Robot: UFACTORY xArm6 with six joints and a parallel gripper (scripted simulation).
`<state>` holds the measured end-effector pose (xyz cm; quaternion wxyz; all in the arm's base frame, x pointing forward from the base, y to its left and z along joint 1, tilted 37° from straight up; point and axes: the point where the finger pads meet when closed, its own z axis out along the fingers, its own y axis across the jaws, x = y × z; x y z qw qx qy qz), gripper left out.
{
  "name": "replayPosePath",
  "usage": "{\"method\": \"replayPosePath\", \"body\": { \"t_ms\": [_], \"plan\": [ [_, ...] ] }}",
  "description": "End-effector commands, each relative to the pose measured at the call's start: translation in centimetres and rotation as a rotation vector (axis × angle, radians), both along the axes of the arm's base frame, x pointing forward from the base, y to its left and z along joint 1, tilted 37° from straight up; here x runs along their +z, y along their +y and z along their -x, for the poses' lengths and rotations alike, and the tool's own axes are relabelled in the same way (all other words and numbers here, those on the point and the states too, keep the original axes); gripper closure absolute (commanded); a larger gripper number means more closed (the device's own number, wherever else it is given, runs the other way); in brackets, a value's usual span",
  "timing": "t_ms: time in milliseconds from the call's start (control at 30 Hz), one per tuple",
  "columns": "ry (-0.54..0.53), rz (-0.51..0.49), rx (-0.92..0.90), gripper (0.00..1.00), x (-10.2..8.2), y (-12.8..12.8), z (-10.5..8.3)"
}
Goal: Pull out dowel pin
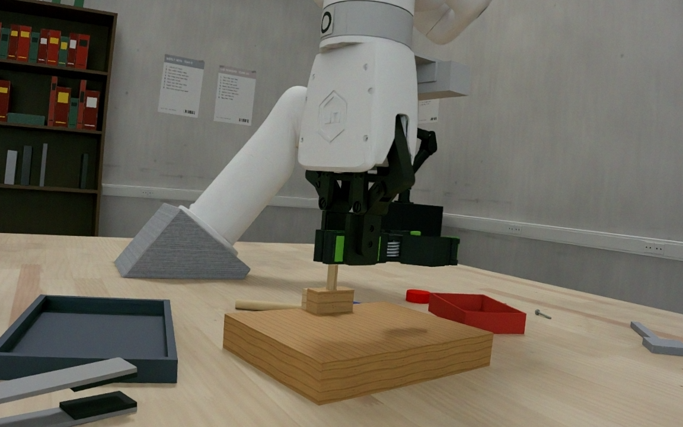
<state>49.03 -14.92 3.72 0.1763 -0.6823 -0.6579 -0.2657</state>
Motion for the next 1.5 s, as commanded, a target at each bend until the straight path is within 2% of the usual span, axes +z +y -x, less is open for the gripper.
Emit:
{"method": "replayPosePath", "body": {
  "t_ms": [0,333,400,500,567,633,700,1467],
  "plan": [
    [-0.004,0.003,-0.002,0.73,0.2,-0.2,-0.1],
    [-0.004,0.003,-0.002,0.73,0.2,-0.2,-0.1],
    [-0.004,0.003,-0.002,0.73,-0.1,-0.5,0.4],
    [-0.005,0.006,0.0,0.73,-2.3,-2.7,4.0],
    [-0.005,0.006,0.0,0.73,-2.3,-2.7,4.0],
    [-0.007,0.005,0.003,0.73,-3.8,-3.9,6.9],
    [-0.008,0.004,0.004,0.73,-4.4,-4.4,8.3],
    [-0.008,0.004,0.005,0.73,-4.5,-4.4,8.4]
  ]
}}
